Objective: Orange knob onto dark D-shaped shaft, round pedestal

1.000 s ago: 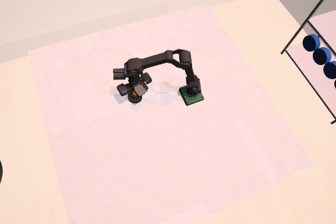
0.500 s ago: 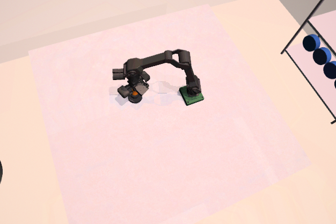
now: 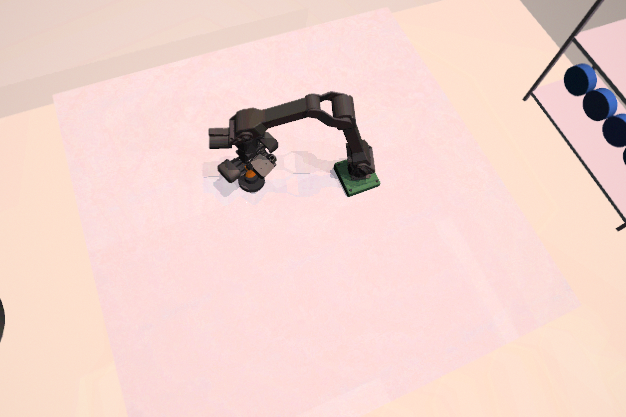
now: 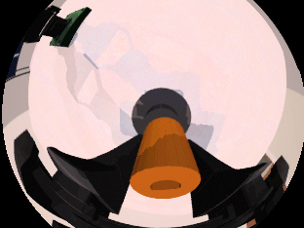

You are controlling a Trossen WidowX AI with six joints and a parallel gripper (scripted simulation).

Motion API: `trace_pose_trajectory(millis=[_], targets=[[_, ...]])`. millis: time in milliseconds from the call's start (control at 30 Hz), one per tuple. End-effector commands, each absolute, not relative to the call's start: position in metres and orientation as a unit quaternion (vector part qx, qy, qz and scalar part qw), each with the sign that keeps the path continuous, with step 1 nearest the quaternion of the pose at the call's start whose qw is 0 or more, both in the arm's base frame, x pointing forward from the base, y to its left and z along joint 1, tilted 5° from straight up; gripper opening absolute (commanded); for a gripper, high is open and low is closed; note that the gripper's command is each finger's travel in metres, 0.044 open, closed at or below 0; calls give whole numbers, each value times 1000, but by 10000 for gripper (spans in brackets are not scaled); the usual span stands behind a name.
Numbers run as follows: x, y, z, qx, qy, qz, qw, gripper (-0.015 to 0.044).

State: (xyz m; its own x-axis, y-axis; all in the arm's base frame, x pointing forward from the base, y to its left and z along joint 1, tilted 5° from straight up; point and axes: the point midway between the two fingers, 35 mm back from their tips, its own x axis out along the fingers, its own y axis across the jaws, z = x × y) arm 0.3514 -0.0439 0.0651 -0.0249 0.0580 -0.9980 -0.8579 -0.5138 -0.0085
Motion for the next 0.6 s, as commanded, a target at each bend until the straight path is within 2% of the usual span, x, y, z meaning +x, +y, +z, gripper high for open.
trace_pose_trajectory(millis=[0,567], targets=[[350,-44,65,-598,334,633,360,0],[347,-44,68,-598,334,633,360,0]])
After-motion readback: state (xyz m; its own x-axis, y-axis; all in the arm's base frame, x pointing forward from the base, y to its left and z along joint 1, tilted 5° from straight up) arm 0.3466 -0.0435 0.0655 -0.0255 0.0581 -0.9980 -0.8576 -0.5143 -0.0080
